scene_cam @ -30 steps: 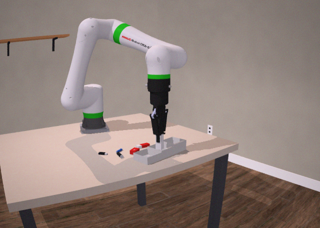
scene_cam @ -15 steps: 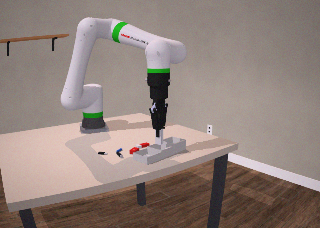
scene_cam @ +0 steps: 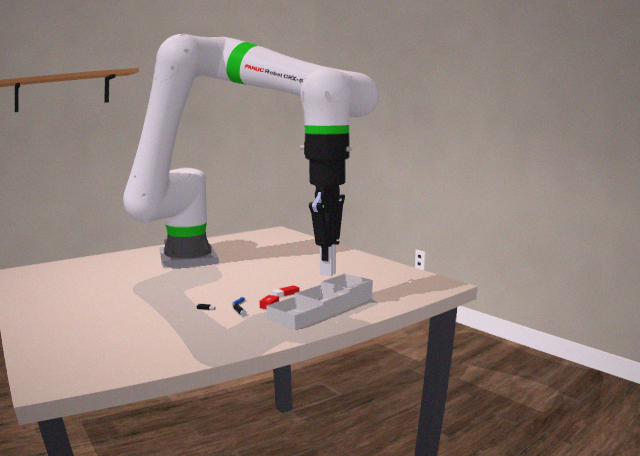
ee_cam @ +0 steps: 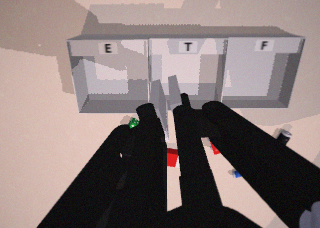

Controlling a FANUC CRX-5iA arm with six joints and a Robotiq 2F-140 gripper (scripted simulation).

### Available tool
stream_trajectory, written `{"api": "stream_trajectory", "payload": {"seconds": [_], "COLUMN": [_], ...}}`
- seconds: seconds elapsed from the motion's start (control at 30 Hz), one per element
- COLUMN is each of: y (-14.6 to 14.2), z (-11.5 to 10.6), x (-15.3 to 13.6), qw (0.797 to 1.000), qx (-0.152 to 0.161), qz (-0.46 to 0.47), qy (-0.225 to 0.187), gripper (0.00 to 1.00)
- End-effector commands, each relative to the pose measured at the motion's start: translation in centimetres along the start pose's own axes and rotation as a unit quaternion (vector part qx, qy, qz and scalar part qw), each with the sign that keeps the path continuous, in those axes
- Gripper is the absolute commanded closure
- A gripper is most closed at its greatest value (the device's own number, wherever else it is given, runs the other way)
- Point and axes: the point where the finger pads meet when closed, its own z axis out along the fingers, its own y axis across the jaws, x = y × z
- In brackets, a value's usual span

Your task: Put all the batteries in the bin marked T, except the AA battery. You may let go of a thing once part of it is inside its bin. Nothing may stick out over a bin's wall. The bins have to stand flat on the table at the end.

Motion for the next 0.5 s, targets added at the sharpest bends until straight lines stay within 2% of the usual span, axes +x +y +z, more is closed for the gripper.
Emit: {"api": "stream_trajectory", "payload": {"seconds": [0.0, 0.3, 0.47], "y": [-1.0, -5.3, -5.3], "z": [0.0, 0.0, 0.2], "x": [0.3, 1.5, 1.5], "qw": [1.000, 1.000, 1.000], "qx": [0.000, 0.000, 0.000], "qz": [0.000, 0.000, 0.000], "qy": [0.000, 0.000, 0.000], "gripper": [0.95, 0.95, 0.95]}}
